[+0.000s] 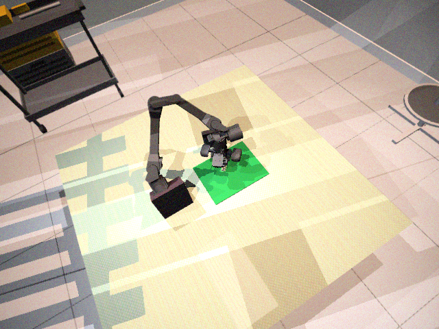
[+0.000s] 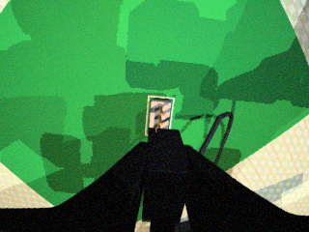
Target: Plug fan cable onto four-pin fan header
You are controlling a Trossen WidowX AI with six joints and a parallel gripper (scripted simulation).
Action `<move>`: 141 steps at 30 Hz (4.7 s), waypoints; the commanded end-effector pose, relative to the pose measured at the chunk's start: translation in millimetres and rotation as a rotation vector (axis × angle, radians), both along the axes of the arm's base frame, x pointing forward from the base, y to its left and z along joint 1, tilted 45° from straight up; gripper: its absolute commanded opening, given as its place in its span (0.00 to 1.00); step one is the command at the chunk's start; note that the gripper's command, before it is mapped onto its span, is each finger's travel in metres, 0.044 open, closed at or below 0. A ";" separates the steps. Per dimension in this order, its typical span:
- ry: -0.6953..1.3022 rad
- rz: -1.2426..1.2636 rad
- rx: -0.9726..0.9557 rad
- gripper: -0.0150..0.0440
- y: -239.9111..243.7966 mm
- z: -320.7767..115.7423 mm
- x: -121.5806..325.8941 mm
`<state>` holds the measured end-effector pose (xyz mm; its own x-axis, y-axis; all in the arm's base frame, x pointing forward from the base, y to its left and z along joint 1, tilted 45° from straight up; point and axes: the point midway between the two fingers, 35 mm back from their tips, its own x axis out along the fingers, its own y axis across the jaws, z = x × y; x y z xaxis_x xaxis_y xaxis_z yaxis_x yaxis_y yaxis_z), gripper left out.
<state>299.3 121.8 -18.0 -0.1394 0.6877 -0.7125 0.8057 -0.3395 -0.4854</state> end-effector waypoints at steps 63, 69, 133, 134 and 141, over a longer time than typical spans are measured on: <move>-0.001 0.002 0.005 0.25 16.7 -19.6 -5.8; -0.001 0.002 0.005 0.25 17.7 -20.6 -6.1; -0.001 0.000 -0.008 0.69 -76.4 -44.2 -53.0; 0.000 0.001 -0.005 0.69 -83.4 -49.9 -62.8; 0.000 0.002 -0.002 0.69 -88.4 -54.1 -71.0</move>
<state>231.5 37.0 -69.7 -0.1443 0.6899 -0.7093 0.7945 -0.3465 -0.4987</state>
